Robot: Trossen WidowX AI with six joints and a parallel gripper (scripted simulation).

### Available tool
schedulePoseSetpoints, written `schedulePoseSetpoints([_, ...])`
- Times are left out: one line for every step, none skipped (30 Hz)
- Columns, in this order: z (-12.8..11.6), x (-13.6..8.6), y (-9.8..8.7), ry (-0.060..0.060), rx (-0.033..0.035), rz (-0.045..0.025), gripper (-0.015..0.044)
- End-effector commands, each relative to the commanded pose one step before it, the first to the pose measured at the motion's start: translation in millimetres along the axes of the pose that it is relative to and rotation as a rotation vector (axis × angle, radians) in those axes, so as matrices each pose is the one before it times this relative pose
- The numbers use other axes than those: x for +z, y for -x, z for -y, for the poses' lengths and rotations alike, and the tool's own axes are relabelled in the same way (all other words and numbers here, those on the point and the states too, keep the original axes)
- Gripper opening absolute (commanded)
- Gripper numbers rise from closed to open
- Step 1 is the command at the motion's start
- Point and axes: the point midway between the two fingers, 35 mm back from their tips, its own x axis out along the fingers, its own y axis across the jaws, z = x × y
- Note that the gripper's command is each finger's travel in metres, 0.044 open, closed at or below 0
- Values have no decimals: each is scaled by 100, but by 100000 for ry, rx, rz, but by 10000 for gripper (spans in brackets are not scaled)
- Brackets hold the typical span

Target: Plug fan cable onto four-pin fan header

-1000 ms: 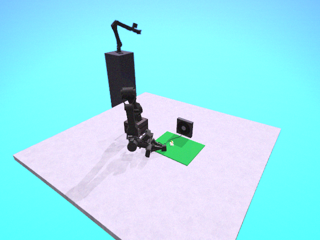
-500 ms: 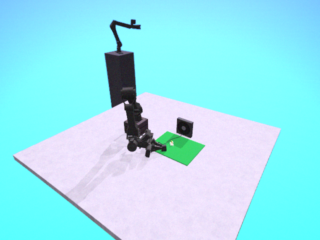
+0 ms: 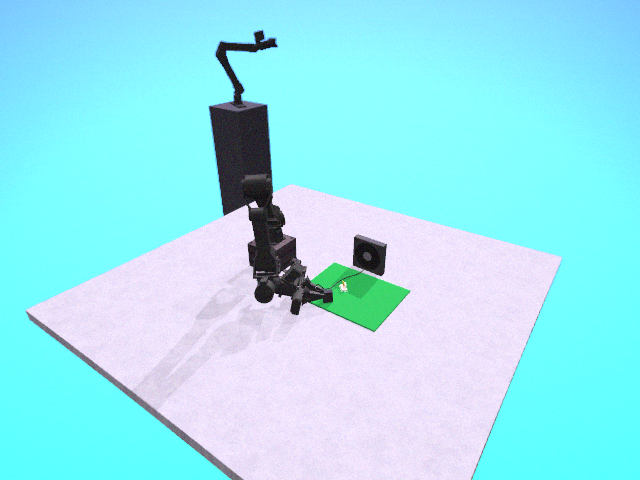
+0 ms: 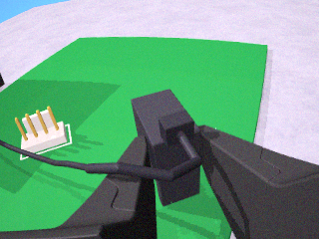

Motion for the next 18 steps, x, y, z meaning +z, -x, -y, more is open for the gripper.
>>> schedulePoseSetpoints([-25,1,1,-124,31,-10,0])
schedulePoseSetpoints([0,0,0,0,0,0,0])
schedulePoseSetpoints([0,0,0,0,0,0,0])
schedulePoseSetpoints([0,0,0,0,0,0,0])
schedulePoseSetpoints([0,0,0,0,0,0,0])
schedulePoseSetpoints([0,0,0,0,0,0,0])
schedulePoseSetpoints([0,0,0,0,0,0,0])
schedulePoseSetpoints([0,0,0,0,0,0,0])
schedulePoseSetpoints([25,-1,-1,123,-31,10,26])
schedulePoseSetpoints([0,0,0,0,0,0,52])
schedulePoseSetpoints([0,0,0,0,0,0,79])
schedulePoseSetpoints([0,0,0,0,0,0,105])
schedulePoseSetpoints([0,0,0,0,0,0,131])
schedulePoseSetpoints([0,0,0,0,0,0,140])
schedulePoseSetpoints([0,0,0,0,0,0,140])
schedulePoseSetpoints([0,0,0,0,0,0,140])
schedulePoseSetpoints([0,0,0,0,0,0,140])
schedulePoseSetpoints([0,0,0,0,0,0,140])
